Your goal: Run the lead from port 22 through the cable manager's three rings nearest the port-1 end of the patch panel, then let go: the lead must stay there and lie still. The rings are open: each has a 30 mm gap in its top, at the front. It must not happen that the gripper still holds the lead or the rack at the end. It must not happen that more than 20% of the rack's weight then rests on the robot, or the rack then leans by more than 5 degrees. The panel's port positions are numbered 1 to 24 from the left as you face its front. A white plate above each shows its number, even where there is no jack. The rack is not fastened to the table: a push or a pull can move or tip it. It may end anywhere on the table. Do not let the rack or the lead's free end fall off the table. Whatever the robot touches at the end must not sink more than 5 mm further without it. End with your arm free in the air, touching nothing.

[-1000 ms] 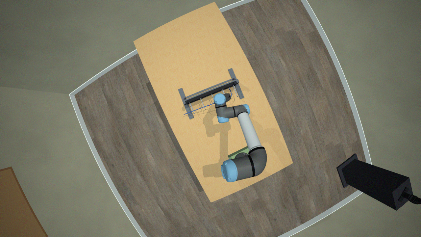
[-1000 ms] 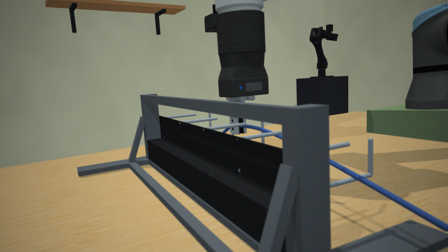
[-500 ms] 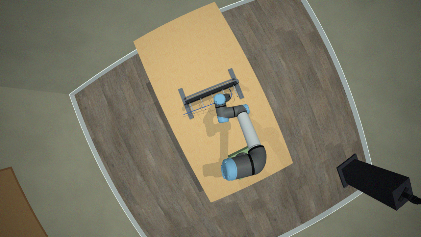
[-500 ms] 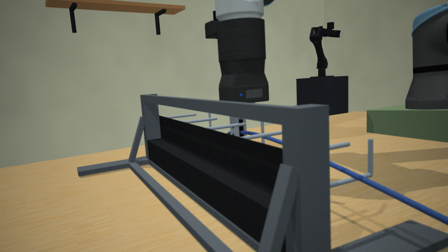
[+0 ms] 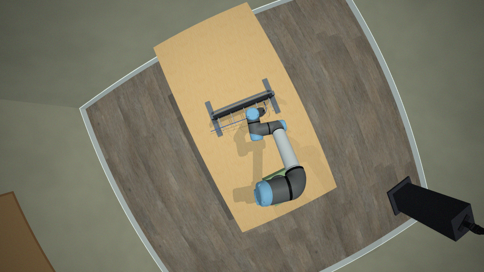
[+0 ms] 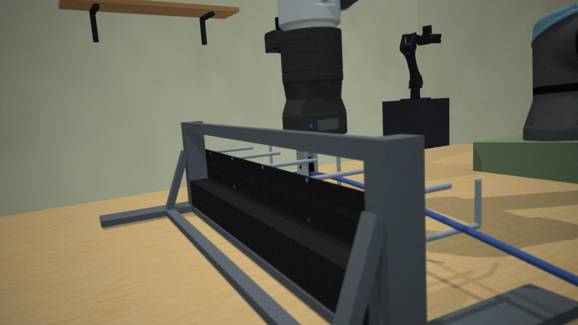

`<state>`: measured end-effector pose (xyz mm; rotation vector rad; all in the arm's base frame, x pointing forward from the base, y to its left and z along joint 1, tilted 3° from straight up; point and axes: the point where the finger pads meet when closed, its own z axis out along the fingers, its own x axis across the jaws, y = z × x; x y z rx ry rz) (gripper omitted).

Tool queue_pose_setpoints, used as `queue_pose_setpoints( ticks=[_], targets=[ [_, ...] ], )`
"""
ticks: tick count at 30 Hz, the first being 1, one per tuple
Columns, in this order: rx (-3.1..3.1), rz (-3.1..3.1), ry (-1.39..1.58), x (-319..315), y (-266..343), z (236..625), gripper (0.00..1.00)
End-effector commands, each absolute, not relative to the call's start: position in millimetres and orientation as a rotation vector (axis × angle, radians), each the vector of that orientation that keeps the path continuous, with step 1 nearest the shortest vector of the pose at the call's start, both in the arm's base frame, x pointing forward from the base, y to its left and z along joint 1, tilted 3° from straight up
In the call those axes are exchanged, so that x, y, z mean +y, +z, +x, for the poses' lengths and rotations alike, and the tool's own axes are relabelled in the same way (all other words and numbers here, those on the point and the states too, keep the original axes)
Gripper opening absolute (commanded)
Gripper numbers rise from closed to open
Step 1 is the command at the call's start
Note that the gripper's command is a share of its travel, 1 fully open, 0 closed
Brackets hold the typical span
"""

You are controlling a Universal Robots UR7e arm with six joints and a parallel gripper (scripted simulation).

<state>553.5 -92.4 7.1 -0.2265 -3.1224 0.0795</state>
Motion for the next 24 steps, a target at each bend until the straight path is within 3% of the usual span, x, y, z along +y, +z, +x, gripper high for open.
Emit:
queue_pose_setpoints(
  ticks=[1,24],
  targets=[
    [-3.125,-0.227,0.082,-93,8,554,0.00],
    [-3.125,-0.227,0.082,-95,8,566,0.00]
  ],
)
